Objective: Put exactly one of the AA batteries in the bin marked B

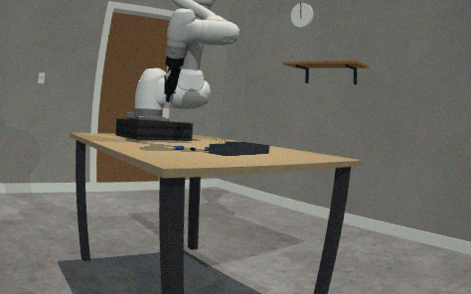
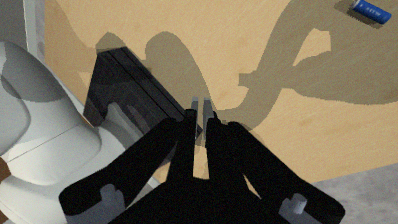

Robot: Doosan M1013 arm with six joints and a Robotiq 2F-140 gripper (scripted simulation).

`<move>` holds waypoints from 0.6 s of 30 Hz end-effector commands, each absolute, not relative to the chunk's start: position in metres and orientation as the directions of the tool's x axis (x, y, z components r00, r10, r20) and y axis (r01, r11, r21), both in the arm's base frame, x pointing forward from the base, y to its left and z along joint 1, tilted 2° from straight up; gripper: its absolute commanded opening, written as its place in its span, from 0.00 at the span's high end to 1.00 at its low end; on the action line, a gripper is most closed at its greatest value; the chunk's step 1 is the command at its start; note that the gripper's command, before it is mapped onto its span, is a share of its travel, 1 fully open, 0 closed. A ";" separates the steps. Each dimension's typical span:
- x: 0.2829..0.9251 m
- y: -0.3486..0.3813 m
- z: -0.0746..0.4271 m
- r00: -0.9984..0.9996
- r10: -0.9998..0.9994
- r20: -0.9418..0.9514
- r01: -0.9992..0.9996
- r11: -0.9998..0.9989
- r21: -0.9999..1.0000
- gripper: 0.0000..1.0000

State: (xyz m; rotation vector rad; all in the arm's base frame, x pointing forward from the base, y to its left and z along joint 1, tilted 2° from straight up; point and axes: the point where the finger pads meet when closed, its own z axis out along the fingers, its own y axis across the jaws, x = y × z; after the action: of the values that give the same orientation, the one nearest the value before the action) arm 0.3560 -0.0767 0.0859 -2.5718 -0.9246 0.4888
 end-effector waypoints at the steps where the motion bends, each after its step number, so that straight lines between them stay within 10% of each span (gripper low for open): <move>1: 0.369 -0.075 0.085 0.759 0.614 -0.217 0.506 -0.766 -0.397 0.95; 18: 0.461 -0.056 0.092 0.926 0.325 -0.195 0.296 -0.941 -0.161 0.95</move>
State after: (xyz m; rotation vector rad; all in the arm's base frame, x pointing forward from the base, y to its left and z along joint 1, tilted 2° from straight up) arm 0.4520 -0.0583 0.0915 -2.9178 -0.5368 0.3571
